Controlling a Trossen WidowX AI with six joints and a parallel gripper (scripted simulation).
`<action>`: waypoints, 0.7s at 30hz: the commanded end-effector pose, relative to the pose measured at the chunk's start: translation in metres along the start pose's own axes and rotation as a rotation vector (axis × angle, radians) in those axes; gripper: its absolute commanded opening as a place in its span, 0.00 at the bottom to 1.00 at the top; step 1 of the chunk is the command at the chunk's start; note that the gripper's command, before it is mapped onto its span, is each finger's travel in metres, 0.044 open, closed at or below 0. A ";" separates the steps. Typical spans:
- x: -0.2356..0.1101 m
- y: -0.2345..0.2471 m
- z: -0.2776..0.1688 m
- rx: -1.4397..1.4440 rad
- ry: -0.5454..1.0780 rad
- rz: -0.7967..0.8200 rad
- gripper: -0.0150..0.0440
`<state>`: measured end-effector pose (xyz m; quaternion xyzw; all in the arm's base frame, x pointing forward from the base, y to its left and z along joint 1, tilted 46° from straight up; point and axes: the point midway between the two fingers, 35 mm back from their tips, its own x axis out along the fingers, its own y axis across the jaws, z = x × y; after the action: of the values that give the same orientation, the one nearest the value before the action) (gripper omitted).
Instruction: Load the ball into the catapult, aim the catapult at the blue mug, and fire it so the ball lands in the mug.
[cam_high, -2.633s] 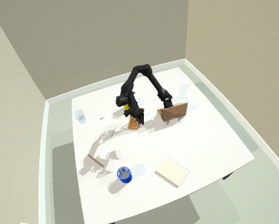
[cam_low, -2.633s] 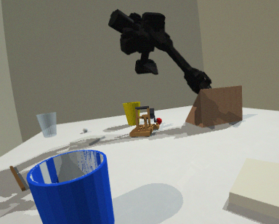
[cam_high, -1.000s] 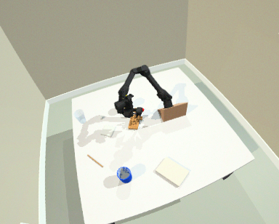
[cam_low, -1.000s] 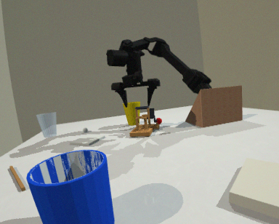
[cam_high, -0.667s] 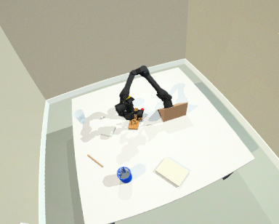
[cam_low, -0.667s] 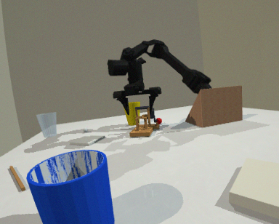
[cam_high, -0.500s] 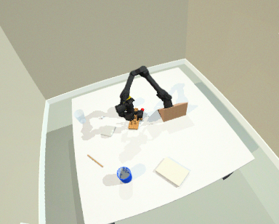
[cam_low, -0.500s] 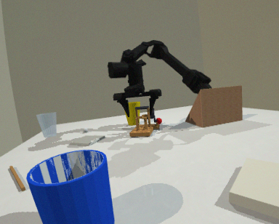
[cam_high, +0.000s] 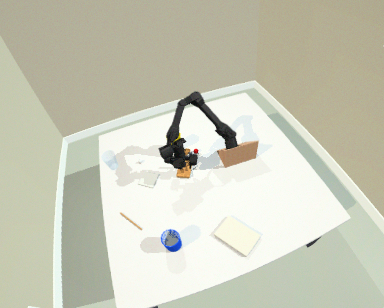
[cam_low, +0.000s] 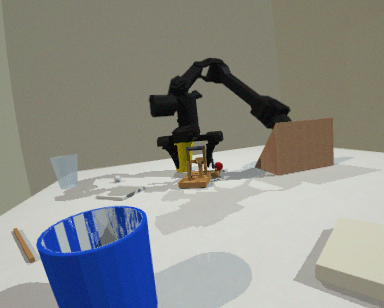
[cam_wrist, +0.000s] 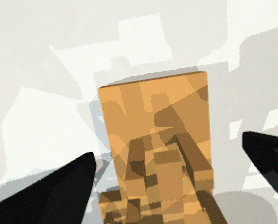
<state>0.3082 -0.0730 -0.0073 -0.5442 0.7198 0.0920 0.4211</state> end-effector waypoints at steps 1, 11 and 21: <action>0.009 0.002 -0.003 -0.007 0.010 0.004 1.00; 0.021 0.002 -0.004 -0.007 0.012 0.003 1.00; 0.017 0.001 -0.002 0.000 0.004 0.001 0.60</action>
<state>0.3051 -0.0860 -0.0187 -0.5443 0.7207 0.0914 0.4195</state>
